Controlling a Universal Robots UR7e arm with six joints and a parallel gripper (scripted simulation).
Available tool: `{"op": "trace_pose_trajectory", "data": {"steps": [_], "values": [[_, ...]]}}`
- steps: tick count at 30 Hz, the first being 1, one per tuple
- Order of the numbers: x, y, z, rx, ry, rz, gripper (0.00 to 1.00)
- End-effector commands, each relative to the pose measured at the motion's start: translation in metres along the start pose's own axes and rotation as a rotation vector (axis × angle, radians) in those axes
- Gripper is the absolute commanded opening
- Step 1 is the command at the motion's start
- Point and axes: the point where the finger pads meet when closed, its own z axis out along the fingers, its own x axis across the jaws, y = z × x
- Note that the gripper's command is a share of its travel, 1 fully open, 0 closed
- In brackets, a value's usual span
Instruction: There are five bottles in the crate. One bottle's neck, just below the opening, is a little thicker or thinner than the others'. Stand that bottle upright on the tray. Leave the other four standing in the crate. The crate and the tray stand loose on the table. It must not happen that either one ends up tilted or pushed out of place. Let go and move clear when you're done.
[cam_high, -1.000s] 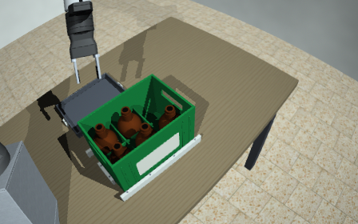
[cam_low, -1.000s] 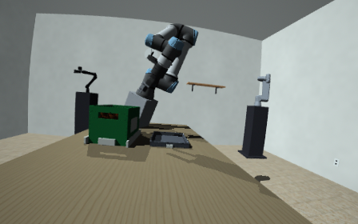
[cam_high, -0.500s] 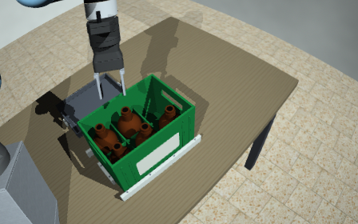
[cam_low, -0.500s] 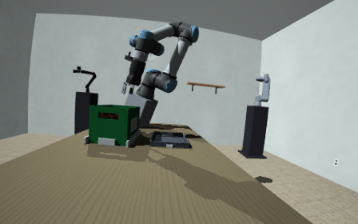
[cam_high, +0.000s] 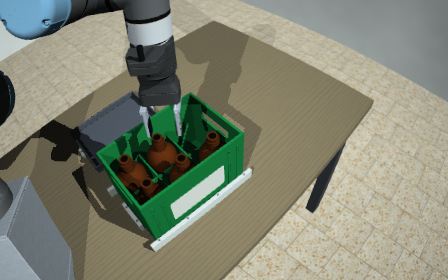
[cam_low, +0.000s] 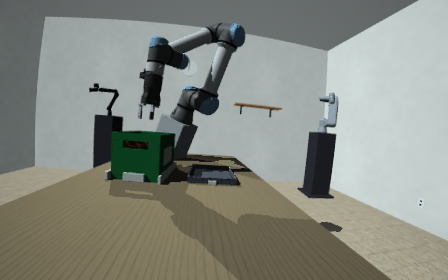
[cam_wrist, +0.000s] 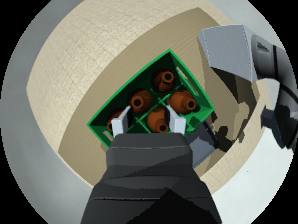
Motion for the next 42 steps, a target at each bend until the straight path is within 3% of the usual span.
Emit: {"op": "trace_pose_trajectory", "data": {"steps": [1, 10, 21, 22, 42], "values": [[-0.01, -0.005, 0.003, -0.041, -0.003, 0.035, 1.0], [-0.021, -0.012, 0.006, -0.087, -0.008, 0.077, 1.0], [-0.023, -0.014, 0.007, -0.096, -0.009, 0.085, 1.0], [-0.023, -0.014, 0.007, -0.096, -0.009, 0.085, 0.0], [-0.023, -0.014, 0.007, -0.096, -0.009, 0.085, 0.0]]}}
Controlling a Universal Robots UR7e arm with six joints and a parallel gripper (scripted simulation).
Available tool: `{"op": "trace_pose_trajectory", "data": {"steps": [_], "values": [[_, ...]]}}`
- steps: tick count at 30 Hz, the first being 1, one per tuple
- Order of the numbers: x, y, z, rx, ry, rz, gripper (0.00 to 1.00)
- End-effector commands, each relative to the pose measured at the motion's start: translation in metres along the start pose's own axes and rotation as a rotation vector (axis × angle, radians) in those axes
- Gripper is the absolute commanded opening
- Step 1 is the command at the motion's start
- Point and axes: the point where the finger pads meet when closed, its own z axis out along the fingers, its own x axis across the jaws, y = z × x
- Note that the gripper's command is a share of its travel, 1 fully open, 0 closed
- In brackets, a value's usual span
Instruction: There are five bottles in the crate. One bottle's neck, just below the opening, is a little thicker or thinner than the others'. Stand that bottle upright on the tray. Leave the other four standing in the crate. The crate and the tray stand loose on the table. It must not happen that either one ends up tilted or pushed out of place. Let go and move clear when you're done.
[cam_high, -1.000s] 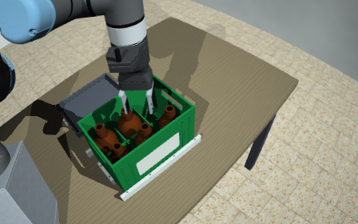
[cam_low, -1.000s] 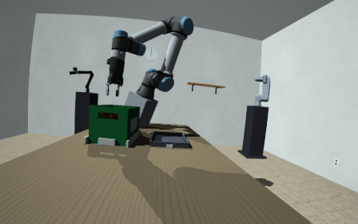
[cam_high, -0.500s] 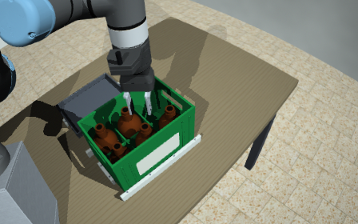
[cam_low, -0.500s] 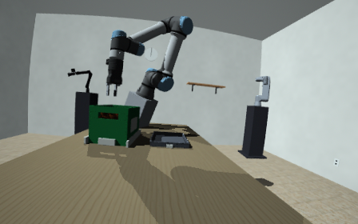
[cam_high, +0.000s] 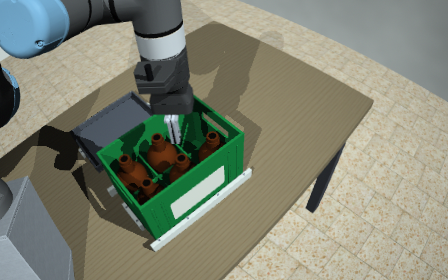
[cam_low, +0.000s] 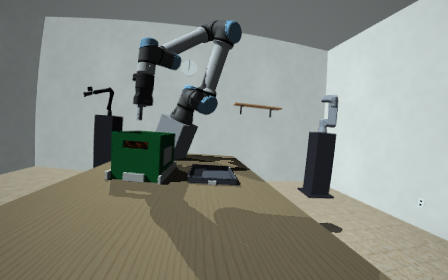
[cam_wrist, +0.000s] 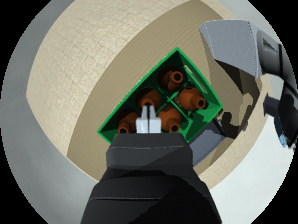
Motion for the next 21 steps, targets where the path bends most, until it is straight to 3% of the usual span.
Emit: {"op": "trace_pose_trajectory", "data": {"steps": [1, 21], "values": [[-0.0004, 0.0001, -0.0004, 0.0, -0.001, 0.0, 0.0], [-0.0011, 0.003, 0.0015, 0.001, 0.004, 0.0, 0.0]]}}
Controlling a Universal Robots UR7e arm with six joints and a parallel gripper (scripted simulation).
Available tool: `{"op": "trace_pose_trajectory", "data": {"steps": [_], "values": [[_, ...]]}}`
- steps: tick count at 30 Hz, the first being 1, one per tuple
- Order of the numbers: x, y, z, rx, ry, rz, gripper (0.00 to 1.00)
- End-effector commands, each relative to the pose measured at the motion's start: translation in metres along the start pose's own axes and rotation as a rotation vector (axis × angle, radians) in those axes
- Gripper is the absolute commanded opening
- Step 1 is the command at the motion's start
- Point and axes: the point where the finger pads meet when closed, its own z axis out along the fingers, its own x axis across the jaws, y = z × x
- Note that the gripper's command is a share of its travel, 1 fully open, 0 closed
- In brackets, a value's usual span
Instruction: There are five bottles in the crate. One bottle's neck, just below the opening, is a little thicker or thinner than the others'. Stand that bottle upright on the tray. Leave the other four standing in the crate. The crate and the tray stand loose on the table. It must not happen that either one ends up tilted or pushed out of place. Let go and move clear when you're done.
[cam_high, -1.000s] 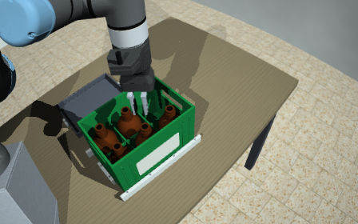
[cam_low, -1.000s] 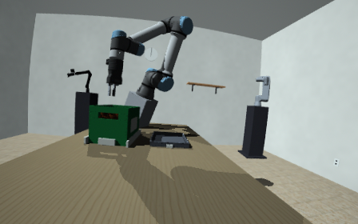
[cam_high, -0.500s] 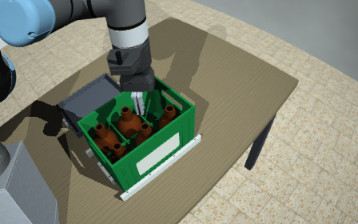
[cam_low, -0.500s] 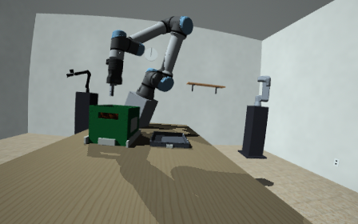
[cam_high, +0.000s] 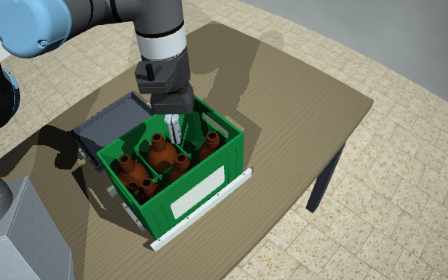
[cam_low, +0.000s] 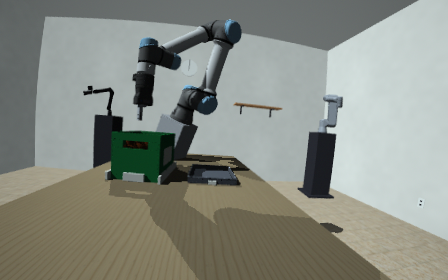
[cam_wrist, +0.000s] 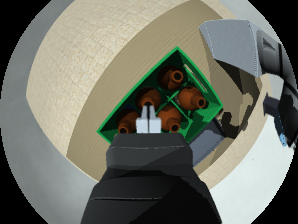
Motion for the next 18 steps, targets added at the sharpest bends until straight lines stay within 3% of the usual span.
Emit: {"op": "trace_pose_trajectory", "data": {"steps": [1, 2, 18], "values": [[-0.0008, 0.0014, 0.0005, 0.0, 0.001, 0.0, 0.0], [-0.0008, 0.0014, 0.0005, 0.0, 0.001, 0.0, 1.0], [-0.0008, 0.0014, 0.0005, 0.0, 0.001, 0.0, 1.0]]}}
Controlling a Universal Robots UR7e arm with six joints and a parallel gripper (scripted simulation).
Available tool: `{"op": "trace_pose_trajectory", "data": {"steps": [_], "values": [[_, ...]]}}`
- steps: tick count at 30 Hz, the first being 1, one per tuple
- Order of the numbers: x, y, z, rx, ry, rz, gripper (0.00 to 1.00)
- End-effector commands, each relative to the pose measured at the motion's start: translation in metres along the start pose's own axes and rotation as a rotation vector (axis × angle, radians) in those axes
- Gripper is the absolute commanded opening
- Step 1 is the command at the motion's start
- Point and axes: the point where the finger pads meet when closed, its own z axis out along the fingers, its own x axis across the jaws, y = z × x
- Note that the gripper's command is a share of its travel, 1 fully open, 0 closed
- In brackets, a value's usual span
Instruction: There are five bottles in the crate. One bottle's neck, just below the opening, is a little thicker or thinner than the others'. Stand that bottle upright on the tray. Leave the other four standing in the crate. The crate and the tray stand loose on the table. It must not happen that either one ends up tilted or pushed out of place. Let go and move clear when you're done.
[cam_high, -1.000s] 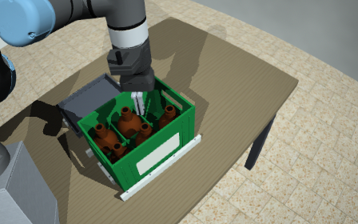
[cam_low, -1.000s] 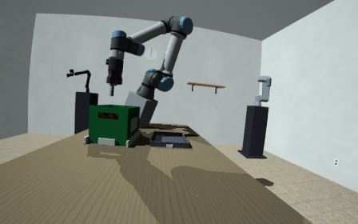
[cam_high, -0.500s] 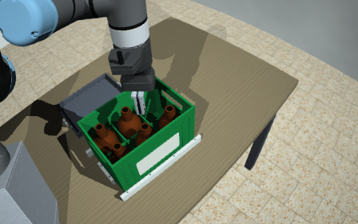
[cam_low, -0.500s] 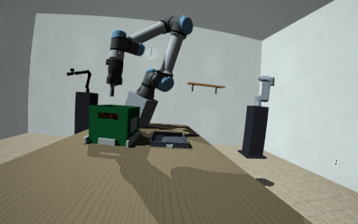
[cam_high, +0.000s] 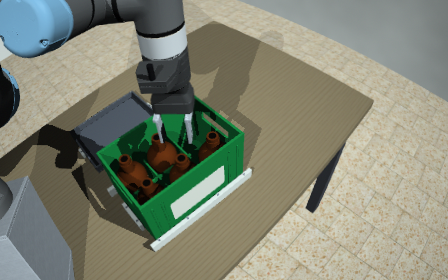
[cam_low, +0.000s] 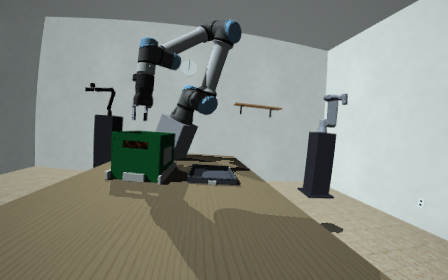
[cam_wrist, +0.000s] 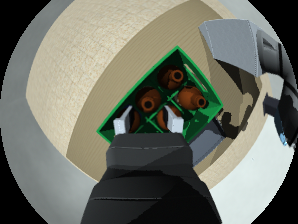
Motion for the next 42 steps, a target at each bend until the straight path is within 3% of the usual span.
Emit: {"op": "trace_pose_trajectory", "data": {"steps": [1, 26, 42], "values": [[0.0, 0.0, 0.0, 0.0, -0.001, 0.0, 1.0], [0.0, 0.0, 0.0, 0.0, -0.001, 0.0, 1.0], [0.0, 0.0, 0.01, 0.0, -0.001, 0.0, 1.0]]}}
